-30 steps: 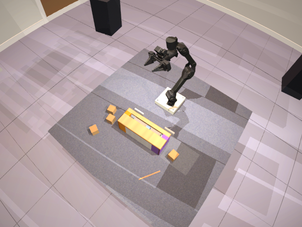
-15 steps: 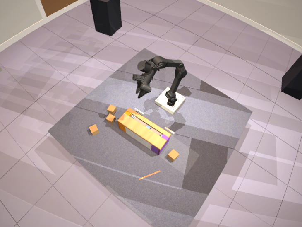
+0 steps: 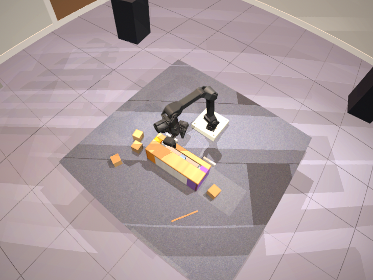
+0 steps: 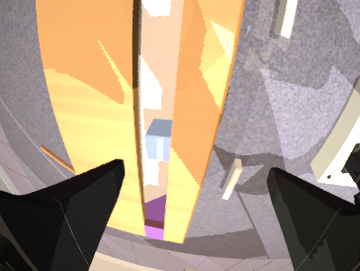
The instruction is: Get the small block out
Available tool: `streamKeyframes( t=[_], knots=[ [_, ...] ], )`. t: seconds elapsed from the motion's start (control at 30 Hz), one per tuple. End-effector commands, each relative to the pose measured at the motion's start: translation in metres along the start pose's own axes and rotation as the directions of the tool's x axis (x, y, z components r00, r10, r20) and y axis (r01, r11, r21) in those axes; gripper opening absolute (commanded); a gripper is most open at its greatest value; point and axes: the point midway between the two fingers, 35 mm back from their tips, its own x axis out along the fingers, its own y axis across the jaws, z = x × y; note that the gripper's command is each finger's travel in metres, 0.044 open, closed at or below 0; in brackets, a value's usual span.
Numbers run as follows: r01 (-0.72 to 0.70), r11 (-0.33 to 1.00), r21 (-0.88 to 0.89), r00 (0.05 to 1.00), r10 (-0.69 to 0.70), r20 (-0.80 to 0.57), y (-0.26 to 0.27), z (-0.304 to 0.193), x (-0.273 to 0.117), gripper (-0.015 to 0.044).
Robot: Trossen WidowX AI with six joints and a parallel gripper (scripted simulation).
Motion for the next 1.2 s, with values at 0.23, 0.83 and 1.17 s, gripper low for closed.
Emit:
streamKeyframes(
  t=[0.23, 0.83, 1.17],
  knots=[
    [0.078, 0.993, 0.085, 0.996, -0.074, -0.045, -0.008, -0.004, 0.017, 0.0400],
    [0.078, 0.993, 0.085, 0.996, -0.074, -0.045, -0.010, 0.002, 0.040, 0.0400],
    [0.078, 0.993, 0.085, 0.996, -0.074, -0.045, -0.012, 0.006, 0.055, 0.0400]
  ],
)
